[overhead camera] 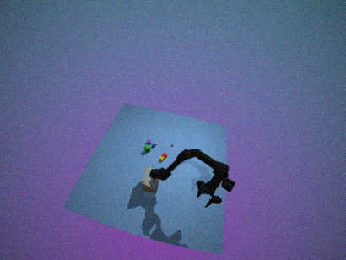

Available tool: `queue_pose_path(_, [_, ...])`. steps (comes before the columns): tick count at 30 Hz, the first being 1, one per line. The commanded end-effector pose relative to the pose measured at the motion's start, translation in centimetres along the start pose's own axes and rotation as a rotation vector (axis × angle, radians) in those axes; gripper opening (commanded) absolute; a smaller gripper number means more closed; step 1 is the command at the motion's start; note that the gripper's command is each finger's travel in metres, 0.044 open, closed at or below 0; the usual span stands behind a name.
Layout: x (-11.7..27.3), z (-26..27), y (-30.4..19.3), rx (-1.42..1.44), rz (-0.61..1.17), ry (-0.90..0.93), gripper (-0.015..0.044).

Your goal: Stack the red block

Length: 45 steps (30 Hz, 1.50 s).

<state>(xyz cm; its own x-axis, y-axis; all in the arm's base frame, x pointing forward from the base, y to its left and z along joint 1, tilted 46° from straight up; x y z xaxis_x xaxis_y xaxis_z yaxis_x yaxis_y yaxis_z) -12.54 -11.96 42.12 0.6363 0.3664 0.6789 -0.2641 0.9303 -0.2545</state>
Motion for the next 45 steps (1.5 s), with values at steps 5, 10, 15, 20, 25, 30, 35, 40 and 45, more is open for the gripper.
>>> queue_pose_path(5, [-0.5,-0.5,-1.0,0.06,0.026,-0.025,0.044])
queue_pose_path(10, [-1.5,-2.1,-3.5,0.205,0.088,-0.08,0.044])
queue_pose_path(15, [-2.5,-3.8,-5.2,0.393,0.104,-0.111,0.044])
queue_pose_path(20, [-3.4,-6.1,-7.6,0.566,0.151,-0.14,0.044])
queue_pose_path(25, [-3.7,-8.7,-9.9,0.743,0.204,-0.153,0.044])
queue_pose_path(30, [-3.7,-11.6,-11.8,0.92,0.259,-0.158,0.044])
queue_pose_path(35, [-3.1,-14.5,-13.3,1.042,0.321,-0.149,0.044])
queue_pose_path(40, [-2.8,-16.7,-14.1,1.142,0.357,-0.144,0.044])
queue_pose_path(45, [-2.0,-20.1,-14.8,1.316,0.417,-0.13,0.044])
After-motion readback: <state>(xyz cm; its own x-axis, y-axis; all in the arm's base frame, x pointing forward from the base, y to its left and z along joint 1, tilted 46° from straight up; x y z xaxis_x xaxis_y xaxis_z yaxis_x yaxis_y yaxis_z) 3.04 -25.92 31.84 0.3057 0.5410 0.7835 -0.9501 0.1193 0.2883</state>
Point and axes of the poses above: the point midway between the two fingers, 35 mm back from their tips, its own x axis back along the fingers, its own z axis across the jaws, y = z × x, the point moved 3 cm from there along x, back along the fingers, and after that the axes turned 10 degrees about -x, right-handed, at the moved point
